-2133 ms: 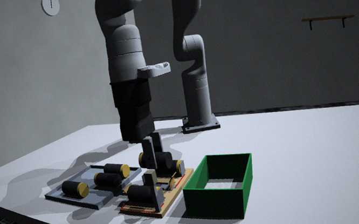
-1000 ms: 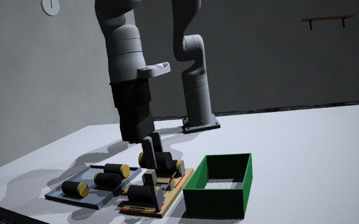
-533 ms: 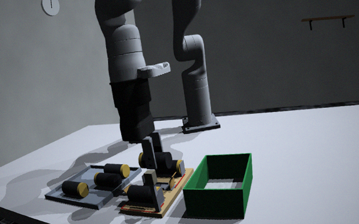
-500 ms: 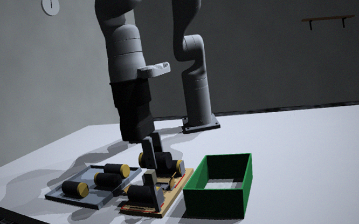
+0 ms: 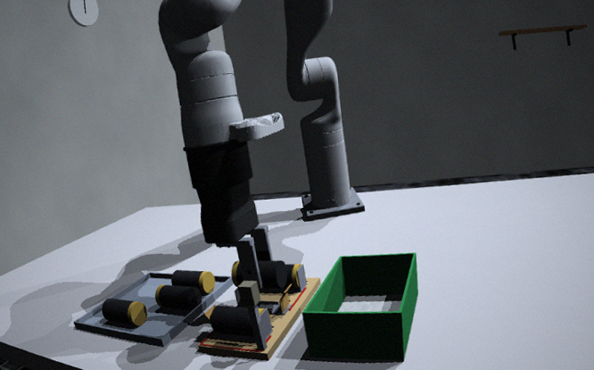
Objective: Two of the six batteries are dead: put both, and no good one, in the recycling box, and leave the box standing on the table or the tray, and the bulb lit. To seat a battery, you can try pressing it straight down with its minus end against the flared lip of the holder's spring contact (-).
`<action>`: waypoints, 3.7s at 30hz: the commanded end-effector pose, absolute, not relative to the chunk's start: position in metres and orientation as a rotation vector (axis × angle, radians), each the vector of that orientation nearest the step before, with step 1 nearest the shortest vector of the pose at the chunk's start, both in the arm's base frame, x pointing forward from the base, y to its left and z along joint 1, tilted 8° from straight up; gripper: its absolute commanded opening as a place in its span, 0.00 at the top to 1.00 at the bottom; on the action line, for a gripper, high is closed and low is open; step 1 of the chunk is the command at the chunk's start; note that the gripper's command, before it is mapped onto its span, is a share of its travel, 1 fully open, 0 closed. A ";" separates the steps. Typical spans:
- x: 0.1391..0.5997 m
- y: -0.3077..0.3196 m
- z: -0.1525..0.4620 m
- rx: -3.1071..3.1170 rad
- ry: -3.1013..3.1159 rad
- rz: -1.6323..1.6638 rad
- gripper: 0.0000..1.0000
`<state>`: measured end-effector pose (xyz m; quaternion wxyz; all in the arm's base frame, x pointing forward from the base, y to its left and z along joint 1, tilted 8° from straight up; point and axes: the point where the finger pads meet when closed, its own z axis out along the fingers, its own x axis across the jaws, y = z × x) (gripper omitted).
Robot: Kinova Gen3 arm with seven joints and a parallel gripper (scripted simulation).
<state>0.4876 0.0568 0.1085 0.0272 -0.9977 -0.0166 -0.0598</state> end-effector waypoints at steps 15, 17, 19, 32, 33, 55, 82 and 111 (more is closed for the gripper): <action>0.488 0.056 0.109 -3.082 -0.049 -0.186 0.43; 0.488 0.056 0.109 -3.082 -0.049 -0.186 0.43; 0.488 0.056 0.109 -3.082 -0.049 -0.186 0.43; 0.488 0.056 0.109 -3.082 -0.049 -0.186 0.43; 0.488 0.056 0.108 -3.082 -0.049 -0.186 0.43; 0.491 0.058 0.082 -3.082 -0.049 -0.186 0.43; 0.492 0.058 0.077 -3.082 -0.049 -0.186 0.10; 0.488 0.056 0.108 -3.082 -0.049 -0.186 0.10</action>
